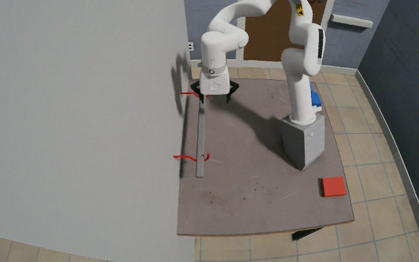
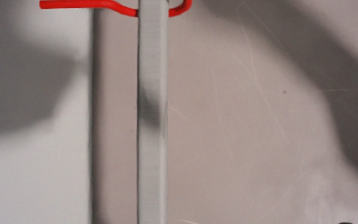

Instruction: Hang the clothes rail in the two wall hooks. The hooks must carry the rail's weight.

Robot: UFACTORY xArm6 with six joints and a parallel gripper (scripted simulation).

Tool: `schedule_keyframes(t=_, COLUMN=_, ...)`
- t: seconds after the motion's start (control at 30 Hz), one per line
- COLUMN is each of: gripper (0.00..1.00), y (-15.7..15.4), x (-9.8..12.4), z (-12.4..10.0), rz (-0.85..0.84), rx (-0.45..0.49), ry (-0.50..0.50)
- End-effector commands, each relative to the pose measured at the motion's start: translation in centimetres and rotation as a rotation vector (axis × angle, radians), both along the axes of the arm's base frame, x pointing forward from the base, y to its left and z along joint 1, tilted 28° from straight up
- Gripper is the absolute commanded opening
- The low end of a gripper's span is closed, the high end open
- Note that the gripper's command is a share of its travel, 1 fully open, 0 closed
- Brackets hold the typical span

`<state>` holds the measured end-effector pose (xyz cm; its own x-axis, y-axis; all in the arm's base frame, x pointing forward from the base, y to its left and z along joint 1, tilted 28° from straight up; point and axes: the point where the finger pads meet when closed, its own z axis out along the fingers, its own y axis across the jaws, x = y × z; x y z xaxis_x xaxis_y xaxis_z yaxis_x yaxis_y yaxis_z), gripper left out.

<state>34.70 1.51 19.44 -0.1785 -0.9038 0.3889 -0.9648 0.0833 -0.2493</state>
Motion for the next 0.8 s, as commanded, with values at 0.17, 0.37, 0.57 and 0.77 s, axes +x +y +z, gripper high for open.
schedule_keyframes(t=0.17, gripper=1.0, y=0.5, x=-1.3, z=0.5, rz=0.001, rx=0.001, ry=-0.004)
schedule_keyframes(t=0.37, gripper=1.0, y=0.6, x=-1.9, z=0.6, rz=0.001, rx=0.001, ry=-0.004)
schedule_keyframes(t=0.57, gripper=1.0, y=0.9, x=-2.8, z=0.8, rz=0.001, rx=0.001, ry=-0.003)
schedule_keyframes(t=0.77, gripper=1.0, y=1.2, x=-3.8, z=1.0, rz=0.001, rx=0.001, ry=-0.003)
